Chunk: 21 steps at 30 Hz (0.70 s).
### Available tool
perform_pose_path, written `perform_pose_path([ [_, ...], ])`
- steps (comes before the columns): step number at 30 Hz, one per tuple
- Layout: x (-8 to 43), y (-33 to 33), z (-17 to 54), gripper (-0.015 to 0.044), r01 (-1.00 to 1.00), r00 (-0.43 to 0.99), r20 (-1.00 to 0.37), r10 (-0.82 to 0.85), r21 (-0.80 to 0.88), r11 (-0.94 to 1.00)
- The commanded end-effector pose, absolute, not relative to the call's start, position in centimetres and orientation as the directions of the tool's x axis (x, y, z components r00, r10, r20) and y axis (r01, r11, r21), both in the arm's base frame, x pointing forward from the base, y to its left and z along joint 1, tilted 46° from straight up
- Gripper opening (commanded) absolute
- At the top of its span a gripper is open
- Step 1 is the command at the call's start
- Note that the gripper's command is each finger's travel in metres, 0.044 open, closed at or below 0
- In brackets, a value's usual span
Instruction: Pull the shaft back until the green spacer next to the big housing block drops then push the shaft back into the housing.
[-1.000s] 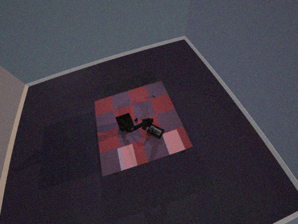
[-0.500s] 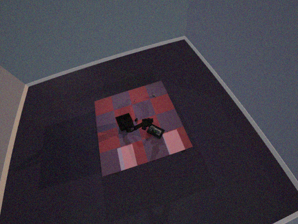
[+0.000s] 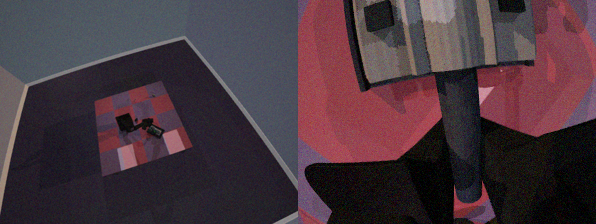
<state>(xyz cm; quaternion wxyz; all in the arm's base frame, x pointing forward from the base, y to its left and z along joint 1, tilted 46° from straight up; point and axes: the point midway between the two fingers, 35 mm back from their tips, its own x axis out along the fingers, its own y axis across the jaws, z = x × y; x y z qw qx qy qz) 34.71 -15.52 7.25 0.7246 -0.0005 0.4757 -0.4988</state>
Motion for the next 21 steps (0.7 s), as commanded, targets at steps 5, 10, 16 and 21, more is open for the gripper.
perform_pose_path([
  [5, 34.88, -15.65, 7.46, 0.0, 0.723, 0.051, -0.685, -0.726, -0.476, 0.501],
  [10, 34.92, -15.68, 7.5, 0.0, 0.723, 0.051, -0.685, -0.726, -0.476, 0.501],
  [16, 34.98, -15.72, 7.54, 0.0, 0.723, 0.051, -0.685, -0.726, -0.476, 0.501],
  [21, 35.02, -15.75, 7.58, 0.0, 0.723, 0.051, -0.685, -0.726, -0.476, 0.501],
])
